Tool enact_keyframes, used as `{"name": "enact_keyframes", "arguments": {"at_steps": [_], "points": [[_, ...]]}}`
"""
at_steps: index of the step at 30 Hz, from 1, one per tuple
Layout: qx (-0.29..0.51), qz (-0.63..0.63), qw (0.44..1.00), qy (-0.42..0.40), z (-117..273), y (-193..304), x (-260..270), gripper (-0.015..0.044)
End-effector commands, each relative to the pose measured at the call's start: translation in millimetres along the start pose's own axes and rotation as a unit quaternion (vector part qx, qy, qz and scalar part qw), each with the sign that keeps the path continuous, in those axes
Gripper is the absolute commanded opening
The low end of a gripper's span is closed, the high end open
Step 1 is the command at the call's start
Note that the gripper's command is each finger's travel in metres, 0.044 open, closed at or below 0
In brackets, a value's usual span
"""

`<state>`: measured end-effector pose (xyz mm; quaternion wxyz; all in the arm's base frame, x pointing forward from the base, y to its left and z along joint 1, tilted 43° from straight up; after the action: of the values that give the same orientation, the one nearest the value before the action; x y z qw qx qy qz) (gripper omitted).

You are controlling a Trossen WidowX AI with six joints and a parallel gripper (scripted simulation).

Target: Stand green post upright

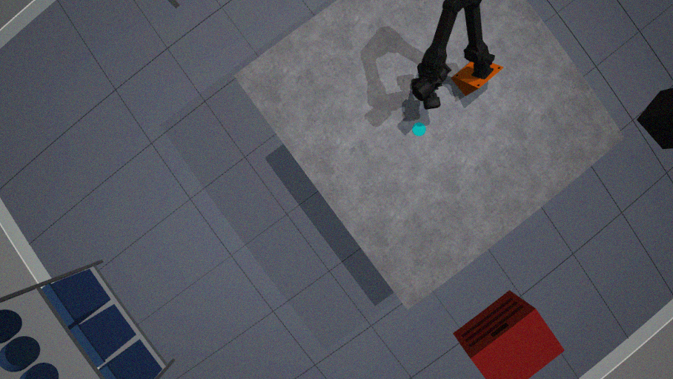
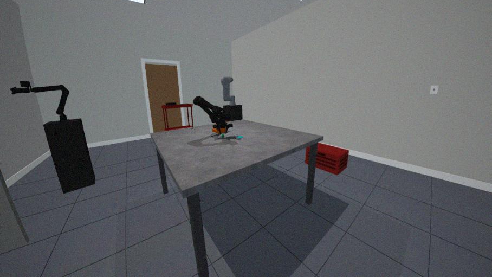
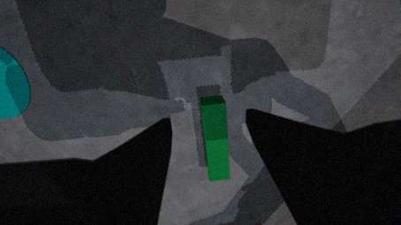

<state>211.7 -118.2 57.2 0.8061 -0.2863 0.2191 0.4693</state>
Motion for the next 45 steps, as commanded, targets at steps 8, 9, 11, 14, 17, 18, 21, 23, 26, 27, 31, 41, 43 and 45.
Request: {"name": "enact_keyframes", "arguments": {"at_steps": [8,9,11,14,17,18,21,23,26,27,31,41,43,45], "points": [[0.001,0.007,1.000,0.008,-16.6,5.6,-3.3,0.0101],[0.001,0.007,1.000,0.008,-16.6,5.6,-3.3,0.0075],[0.001,0.007,1.000,0.008,-16.6,5.6,-3.3,0.0022],[0.001,0.007,1.000,0.008,-16.6,5.6,-3.3,0.0022],[0.001,0.007,1.000,0.008,-14.8,5.2,-2.9,0.0022],[0.001,0.007,1.000,0.007,-12.6,4.7,-2.4,0.0022],[0.001,0.007,1.000,0.005,-4.2,3.1,-0.6,0.0022],[0.001,0.007,1.000,0.004,1.6,2.2,0.5,0.0022],[0.002,0.007,1.000,0.002,10.3,1.2,1.8,0.0022],[0.002,0.007,1.000,0.002,13.2,0.9,2.2,0.0022],[0.002,0.007,1.000,0.001,25.1,0.0,3.5,0.0022],[0.003,0.008,1.000,0.000,55.8,0.2,4.4,0.0022],[0.003,0.008,1.000,0.000,62.0,0.6,4.1,0.0022],[0.003,0.008,1.000,0.001,68.3,1.1,3.7,0.0022]]}}
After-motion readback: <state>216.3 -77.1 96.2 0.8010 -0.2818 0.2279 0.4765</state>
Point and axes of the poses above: the point midway between the two fingers, 35 mm back from their tips, its own z axis back along the fingers, its own x axis across the jaws, y = z × x, the point moved 1 cm from there along z, back along the fingers, and after that the axes turned 10 degrees about z, right-handed, at the moved point
